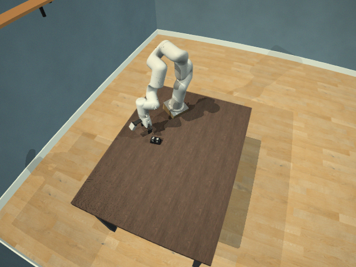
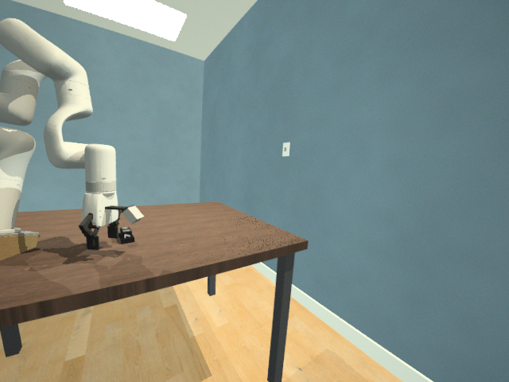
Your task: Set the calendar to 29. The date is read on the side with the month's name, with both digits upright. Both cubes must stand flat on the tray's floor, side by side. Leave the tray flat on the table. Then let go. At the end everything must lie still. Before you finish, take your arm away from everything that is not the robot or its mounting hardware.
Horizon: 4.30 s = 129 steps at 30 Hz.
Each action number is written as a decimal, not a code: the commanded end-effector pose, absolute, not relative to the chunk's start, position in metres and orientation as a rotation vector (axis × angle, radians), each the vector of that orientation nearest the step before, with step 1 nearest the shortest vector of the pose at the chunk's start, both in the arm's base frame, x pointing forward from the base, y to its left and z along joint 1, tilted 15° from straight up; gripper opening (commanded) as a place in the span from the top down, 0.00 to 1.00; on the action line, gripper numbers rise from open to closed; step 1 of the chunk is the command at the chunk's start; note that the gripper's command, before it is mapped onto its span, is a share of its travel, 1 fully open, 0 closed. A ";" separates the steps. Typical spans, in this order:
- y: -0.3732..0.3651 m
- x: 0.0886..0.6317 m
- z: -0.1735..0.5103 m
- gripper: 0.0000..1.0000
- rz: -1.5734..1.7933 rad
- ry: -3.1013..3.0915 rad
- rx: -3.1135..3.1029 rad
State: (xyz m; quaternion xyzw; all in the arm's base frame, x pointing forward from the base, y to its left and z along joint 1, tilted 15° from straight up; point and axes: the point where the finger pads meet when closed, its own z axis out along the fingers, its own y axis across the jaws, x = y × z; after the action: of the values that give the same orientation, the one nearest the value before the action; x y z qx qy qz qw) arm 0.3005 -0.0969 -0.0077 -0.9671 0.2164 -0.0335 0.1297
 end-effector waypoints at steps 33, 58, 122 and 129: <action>-0.108 0.296 0.037 0.00 -0.101 0.630 -2.811; -0.112 0.294 0.051 0.00 -0.101 0.626 -2.812; -0.015 0.335 0.092 0.00 -0.374 -2.020 -2.254; -0.002 0.338 0.097 0.00 -0.396 -2.276 -2.032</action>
State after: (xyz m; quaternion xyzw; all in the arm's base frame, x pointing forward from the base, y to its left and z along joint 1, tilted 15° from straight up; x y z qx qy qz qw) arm 0.3354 -0.0096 0.0925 -0.7100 -0.6926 -0.1194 0.0430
